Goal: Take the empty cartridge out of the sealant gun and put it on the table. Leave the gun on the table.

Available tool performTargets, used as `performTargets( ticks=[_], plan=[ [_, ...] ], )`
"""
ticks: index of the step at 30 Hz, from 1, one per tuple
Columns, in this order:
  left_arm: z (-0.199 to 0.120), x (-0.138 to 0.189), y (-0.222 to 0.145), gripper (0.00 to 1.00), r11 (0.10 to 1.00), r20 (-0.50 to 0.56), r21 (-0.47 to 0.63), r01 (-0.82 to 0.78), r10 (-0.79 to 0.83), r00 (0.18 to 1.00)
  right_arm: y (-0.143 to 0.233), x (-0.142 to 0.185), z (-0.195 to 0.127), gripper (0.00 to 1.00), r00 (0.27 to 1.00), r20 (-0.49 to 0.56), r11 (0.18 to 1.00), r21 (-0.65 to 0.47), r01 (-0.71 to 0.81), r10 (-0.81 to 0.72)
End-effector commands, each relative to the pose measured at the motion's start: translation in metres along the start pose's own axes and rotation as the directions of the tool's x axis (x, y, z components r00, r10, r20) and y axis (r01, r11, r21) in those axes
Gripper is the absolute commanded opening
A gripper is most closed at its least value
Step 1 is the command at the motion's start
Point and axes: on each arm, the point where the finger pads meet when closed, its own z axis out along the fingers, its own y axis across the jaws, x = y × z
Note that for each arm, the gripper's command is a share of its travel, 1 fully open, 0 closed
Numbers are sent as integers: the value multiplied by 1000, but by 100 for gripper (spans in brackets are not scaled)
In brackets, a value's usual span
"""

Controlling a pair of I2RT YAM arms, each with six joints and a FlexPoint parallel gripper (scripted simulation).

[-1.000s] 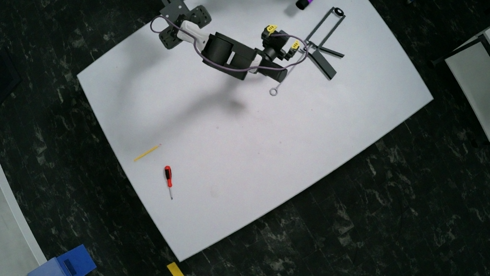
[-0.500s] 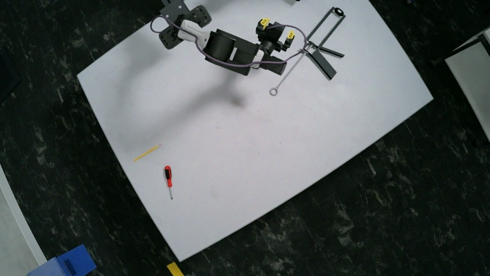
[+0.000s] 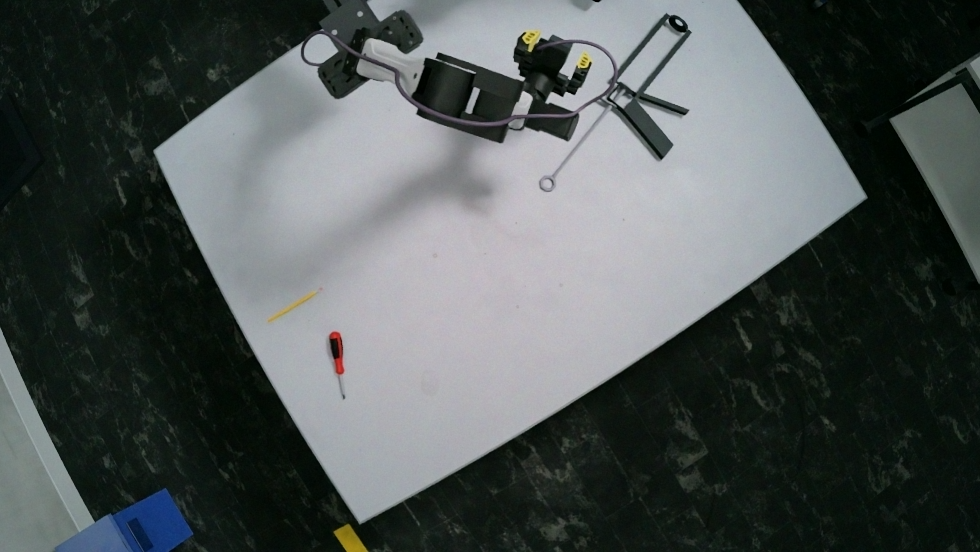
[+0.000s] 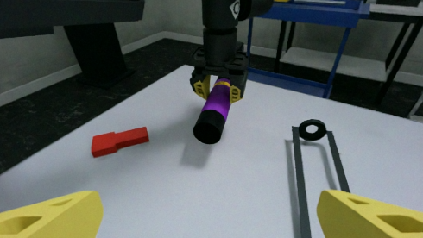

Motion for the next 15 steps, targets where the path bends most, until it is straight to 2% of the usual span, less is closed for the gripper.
performTargets(
  ticks=[1, 12, 15],
  plan=[
    [-8, -25, -13, 37, 999, 54, 34, -21, 19, 998, -11, -5, 7, 100, 999, -7, 999, 12, 37, -37],
    [13, -26, -14, 37, 999, 65, 31, -17, 15, 998, -14, 0, 22, 100, 999, -41, 999, 9, 36, -35],
    [28, -26, -15, 37, 999, 62, 31, -18, 16, 998, -15, 4, 27, 100, 998, -56, 999, 9, 35, -34]
  ],
)
